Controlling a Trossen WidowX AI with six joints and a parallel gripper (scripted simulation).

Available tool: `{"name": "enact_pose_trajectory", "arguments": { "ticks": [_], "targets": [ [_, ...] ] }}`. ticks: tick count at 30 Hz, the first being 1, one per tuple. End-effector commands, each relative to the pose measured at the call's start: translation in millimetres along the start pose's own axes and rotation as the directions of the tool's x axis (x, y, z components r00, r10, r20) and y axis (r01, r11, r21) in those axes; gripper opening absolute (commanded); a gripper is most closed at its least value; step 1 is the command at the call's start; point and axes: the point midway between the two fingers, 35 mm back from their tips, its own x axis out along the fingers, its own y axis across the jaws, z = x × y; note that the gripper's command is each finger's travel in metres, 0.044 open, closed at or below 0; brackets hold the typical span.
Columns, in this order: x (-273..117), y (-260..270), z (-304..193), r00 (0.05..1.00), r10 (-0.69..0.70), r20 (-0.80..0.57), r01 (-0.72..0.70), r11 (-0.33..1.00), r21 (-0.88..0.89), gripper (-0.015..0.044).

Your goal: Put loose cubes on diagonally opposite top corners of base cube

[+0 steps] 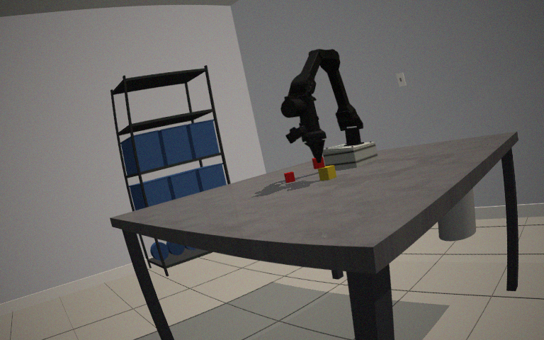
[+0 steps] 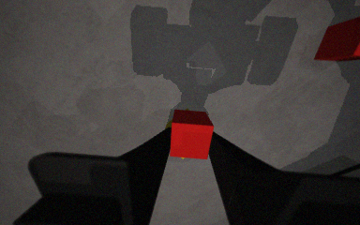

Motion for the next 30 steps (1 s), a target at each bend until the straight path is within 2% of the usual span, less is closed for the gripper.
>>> {"name": "enact_pose_trajectory", "arguments": {
  "ticks": [1,23,25,30],
  "targets": [
    [0.4,0.3,-0.1,1.0,0.002,-0.001,-0.002,1.0,0.003,0.0205],
    [-30.3,0.1,0.1,1.0,0.0,0.0,0.0,1.0,0.0,0.0205],
    [-29.1,-3.8,4.3,1.0,-0.001,0.001,0.001,1.0,0.003,0.0258],
    [-37.4,-33.1,33.6,1.0,-0.005,0.005,0.005,1.0,-0.002,0.0265]
  ]
}}
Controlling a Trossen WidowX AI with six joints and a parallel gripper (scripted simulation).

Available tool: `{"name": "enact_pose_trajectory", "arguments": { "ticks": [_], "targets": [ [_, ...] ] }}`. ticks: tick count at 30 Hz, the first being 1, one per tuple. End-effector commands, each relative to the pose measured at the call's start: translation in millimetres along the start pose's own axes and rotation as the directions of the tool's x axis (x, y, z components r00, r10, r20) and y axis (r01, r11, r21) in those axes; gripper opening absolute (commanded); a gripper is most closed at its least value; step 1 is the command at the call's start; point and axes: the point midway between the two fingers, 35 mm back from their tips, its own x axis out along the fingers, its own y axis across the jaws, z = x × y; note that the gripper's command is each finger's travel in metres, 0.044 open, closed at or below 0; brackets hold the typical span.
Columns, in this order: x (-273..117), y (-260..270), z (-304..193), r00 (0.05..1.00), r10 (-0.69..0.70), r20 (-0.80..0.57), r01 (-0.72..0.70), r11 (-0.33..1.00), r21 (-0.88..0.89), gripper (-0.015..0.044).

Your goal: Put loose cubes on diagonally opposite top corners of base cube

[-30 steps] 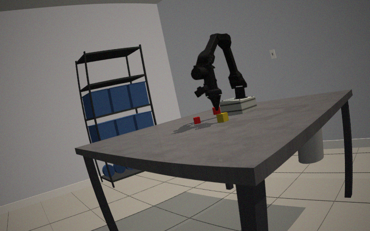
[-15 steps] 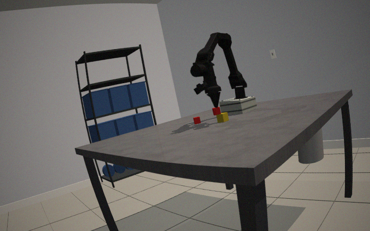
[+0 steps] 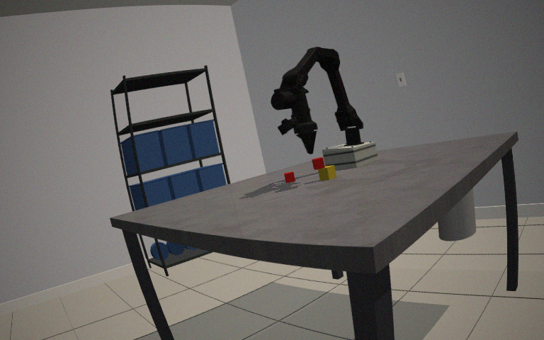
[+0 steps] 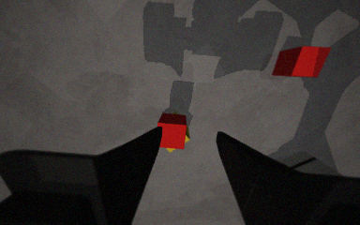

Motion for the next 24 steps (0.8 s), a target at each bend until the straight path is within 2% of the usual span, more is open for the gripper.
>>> {"name": "enact_pose_trajectory", "arguments": {
  "ticks": [1,11,19,22,24],
  "targets": [
    [-6.5,-21.3,19.6,1.0,-0.001,0.005,0.001,1.0,0.004,0.0265],
    [-23.7,-93.7,62.9,1.0,-0.007,0.008,0.008,1.0,-0.007,0.0265],
    [-34.7,-145.1,79.0,1.0,-0.01,0.008,0.01,1.0,-0.014,0.0265],
    [-27.7,-145.0,79.8,1.0,-0.01,0.008,0.01,1.0,-0.014,0.0265],
    [-8.4,-144.9,80.9,1.0,-0.01,0.008,0.01,1.0,-0.014,0.0265]
  ]
}}
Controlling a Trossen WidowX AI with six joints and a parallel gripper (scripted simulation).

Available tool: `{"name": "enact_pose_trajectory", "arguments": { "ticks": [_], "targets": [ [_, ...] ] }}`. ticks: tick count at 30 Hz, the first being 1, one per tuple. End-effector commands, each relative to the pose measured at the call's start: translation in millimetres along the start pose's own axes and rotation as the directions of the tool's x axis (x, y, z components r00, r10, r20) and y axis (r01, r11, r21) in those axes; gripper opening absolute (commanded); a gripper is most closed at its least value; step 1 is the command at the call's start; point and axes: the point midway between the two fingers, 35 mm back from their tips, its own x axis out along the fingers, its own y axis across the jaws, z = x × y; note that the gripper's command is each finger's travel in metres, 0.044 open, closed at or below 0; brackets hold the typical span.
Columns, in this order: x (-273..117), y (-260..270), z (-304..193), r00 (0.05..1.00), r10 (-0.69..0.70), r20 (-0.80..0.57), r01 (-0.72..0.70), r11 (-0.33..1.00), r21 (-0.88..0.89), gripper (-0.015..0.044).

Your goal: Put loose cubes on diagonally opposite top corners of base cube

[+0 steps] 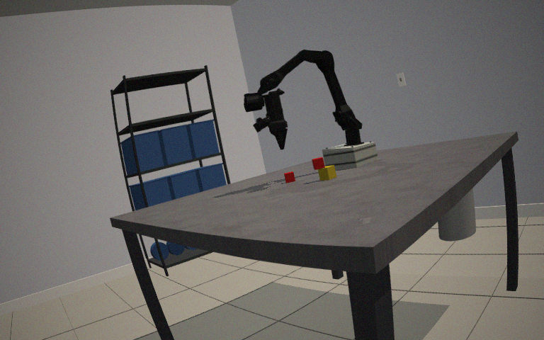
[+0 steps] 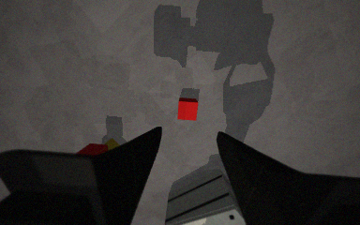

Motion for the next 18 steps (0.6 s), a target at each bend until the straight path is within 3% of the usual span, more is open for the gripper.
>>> {"name": "enact_pose_trajectory", "arguments": {
  "ticks": [1,4,18],
  "targets": [
    [30.0,-0.9,-2.9,1.0,-0.006,-0.018,0.006,1.0,-0.01,0.0265],
    [53.8,-1.5,-5.0,1.0,-0.006,-0.019,0.006,1.0,-0.01,0.0265],
    [74.6,-1.6,-5.6,1.0,-0.006,-0.019,0.006,1.0,-0.01,0.0265]
  ]
}}
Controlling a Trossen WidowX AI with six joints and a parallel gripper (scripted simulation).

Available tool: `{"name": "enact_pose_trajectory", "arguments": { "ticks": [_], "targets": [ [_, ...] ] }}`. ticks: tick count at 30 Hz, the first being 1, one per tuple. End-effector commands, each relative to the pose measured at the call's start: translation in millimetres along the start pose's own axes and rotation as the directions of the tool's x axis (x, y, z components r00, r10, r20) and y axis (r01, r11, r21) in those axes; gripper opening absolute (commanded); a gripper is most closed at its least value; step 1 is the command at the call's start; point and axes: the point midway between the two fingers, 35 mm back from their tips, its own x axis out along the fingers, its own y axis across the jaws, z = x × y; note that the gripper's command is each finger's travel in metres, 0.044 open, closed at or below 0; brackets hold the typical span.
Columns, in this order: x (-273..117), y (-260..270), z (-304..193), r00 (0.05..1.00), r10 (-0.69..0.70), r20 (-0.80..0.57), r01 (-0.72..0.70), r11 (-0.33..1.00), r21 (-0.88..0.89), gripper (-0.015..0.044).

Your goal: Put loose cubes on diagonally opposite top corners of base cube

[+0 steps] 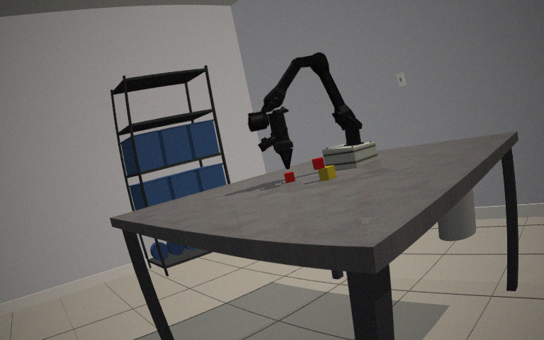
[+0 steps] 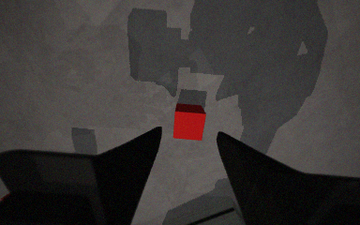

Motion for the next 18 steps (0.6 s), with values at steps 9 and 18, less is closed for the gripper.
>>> {"name": "enact_pose_trajectory", "arguments": {
  "ticks": [9,18],
  "targets": [
    [19.3,-0.3,-0.7,1.0,-0.001,-0.003,0.001,1.0,0.004,0.0265],
    [32.8,-0.4,-1.3,1.0,-0.001,-0.003,0.001,1.0,0.004,0.0265]
  ]
}}
